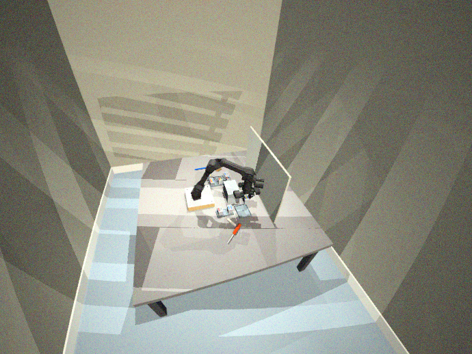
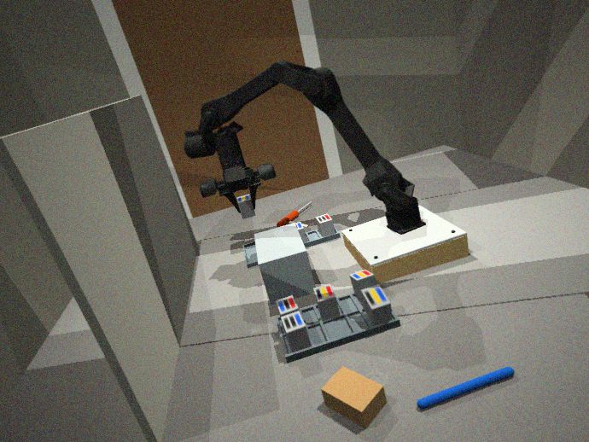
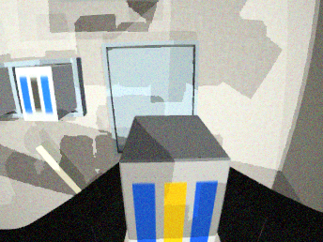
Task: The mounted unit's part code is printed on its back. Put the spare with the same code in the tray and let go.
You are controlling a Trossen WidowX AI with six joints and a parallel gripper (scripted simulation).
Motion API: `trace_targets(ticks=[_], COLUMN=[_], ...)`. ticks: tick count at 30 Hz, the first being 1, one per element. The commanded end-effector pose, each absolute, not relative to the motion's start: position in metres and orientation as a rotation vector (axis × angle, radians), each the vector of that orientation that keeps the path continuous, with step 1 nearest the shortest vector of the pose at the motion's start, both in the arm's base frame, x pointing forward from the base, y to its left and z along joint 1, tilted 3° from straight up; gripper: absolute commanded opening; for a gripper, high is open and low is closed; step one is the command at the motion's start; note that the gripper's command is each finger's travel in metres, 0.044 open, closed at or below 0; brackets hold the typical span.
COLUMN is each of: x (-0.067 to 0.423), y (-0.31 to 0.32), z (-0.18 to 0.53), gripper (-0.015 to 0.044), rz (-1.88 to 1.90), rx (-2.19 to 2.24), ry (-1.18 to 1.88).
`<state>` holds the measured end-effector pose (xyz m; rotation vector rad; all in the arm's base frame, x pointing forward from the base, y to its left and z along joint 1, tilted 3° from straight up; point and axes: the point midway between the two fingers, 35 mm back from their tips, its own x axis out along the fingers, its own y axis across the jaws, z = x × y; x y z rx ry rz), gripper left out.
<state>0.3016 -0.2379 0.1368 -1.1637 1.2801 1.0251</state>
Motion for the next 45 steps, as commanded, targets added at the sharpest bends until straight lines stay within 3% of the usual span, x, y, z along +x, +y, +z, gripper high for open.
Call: trace_targets(ticks=[1,45], x=[0.302,0.304], y=[-0.238,-0.24], z=[0.132,0.097], gripper=[0.0,0.0], rz=[1.033,1.033], rx=[-1.163,-1.164], ry=[1.275,1.275])
